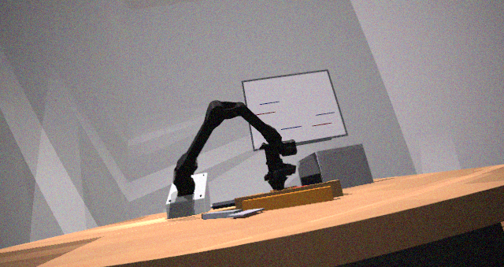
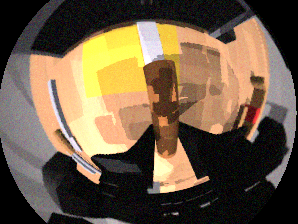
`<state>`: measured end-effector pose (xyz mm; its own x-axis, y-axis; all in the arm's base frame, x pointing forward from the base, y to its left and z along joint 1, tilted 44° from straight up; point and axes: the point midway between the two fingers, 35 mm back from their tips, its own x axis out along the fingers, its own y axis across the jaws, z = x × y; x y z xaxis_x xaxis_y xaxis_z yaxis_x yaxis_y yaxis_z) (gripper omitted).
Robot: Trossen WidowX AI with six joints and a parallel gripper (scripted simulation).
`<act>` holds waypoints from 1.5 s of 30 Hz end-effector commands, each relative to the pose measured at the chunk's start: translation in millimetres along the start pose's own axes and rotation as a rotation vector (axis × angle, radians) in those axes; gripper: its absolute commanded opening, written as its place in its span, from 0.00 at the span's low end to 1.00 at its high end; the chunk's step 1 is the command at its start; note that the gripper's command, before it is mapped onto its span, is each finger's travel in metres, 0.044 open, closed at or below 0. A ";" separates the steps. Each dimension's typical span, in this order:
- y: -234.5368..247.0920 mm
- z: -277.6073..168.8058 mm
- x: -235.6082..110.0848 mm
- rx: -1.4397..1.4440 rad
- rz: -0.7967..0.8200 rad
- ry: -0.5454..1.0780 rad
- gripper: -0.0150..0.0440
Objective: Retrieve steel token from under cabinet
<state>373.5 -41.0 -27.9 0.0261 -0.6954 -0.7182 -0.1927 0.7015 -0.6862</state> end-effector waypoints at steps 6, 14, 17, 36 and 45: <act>0.0 -11.2 0.9 -0.006 0.000 0.005 0.25; -0.1 -18.9 0.9 -0.006 0.000 0.006 0.25; -0.1 -21.8 1.0 -0.006 0.000 0.006 0.25; -0.3 -40.7 1.1 -0.007 0.000 0.007 0.25; -0.4 -49.8 1.1 -0.008 0.000 0.007 0.25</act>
<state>330.9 -48.3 -22.7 0.0245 -0.6953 -0.7183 -0.1965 0.7011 -0.6854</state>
